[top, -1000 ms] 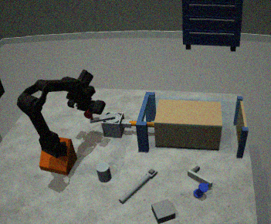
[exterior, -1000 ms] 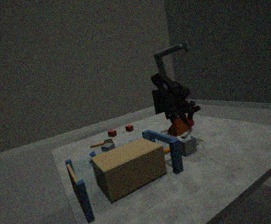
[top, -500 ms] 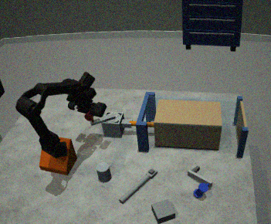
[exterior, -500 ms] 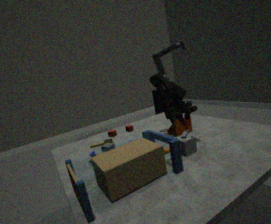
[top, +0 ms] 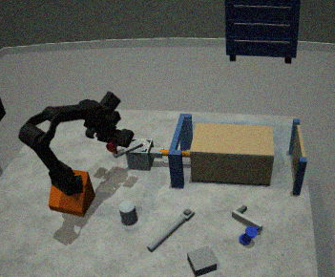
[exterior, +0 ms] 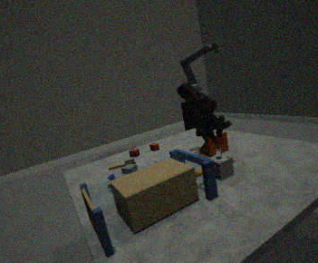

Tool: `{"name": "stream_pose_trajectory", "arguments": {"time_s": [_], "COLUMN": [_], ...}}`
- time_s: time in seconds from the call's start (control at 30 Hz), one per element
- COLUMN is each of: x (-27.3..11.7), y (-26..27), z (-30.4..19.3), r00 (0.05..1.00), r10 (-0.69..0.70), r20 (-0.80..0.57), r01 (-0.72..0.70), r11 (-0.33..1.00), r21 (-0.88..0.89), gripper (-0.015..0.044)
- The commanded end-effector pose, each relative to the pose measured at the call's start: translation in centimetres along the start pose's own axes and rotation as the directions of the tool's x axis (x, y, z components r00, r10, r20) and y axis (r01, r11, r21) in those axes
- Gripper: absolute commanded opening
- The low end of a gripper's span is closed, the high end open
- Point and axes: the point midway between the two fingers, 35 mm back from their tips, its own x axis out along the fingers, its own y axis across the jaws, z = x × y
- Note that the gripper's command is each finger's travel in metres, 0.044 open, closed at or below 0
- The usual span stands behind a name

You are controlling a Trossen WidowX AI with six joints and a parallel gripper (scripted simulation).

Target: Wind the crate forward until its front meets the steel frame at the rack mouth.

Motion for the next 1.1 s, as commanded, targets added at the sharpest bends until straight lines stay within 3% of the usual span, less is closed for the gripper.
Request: {"name": "stream_pose_trajectory", "arguments": {"time_s": [0.0,1.07], "x": [0.0,-0.4], "y": [-1.0,-4.9], "z": [-0.7,-1.4], "r00": [0.999,0.999], "r10": [-0.026,-0.028], "r20": [-0.019,-0.020], "r01": [0.026,0.028], "r11": [1.000,1.000], "r21": [0.003,0.003], "gripper": [0.0000,0.0000]}}
